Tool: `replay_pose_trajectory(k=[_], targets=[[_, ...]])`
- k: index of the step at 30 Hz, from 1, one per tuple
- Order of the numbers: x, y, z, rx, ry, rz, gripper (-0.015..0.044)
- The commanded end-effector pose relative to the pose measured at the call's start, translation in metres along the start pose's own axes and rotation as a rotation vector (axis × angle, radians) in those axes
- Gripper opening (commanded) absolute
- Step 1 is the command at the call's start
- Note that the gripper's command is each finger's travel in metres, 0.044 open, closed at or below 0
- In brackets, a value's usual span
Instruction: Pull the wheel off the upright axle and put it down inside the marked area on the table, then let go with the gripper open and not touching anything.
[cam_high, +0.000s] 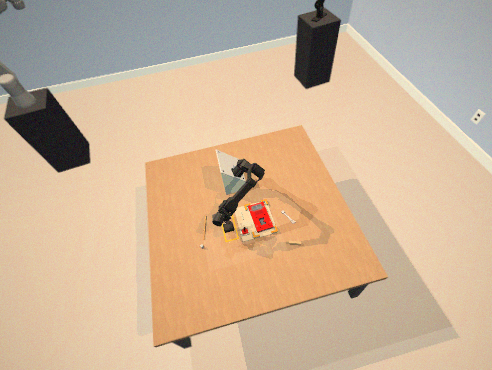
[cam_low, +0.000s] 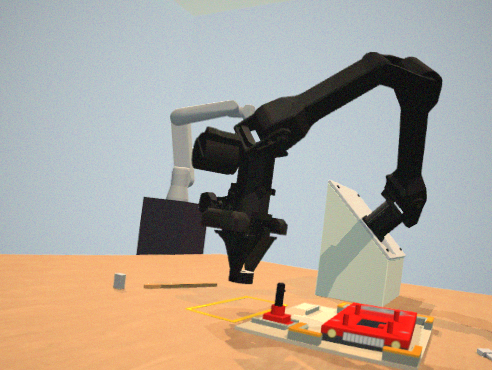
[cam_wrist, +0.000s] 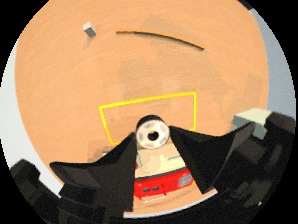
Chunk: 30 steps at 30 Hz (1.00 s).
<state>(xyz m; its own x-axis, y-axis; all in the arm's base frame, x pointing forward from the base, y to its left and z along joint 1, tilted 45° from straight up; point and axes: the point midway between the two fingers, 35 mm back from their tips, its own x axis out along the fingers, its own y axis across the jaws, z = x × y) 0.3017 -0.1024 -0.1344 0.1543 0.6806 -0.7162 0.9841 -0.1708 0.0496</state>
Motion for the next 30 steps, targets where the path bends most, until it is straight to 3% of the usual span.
replay_pose_trajectory(k=[1, 9, 21, 30], targets=[[0.030, -0.005, -0.003, 0.009, 0.011, -0.009, 0.0000], [0.045, -0.007, -0.004, 0.009, 0.014, -0.009, 0.0000], [0.037, -0.006, -0.003, 0.005, 0.010, -0.015, 0.0300], [-0.019, -0.006, -0.002, 0.009, 0.011, -0.009, 0.0300]])
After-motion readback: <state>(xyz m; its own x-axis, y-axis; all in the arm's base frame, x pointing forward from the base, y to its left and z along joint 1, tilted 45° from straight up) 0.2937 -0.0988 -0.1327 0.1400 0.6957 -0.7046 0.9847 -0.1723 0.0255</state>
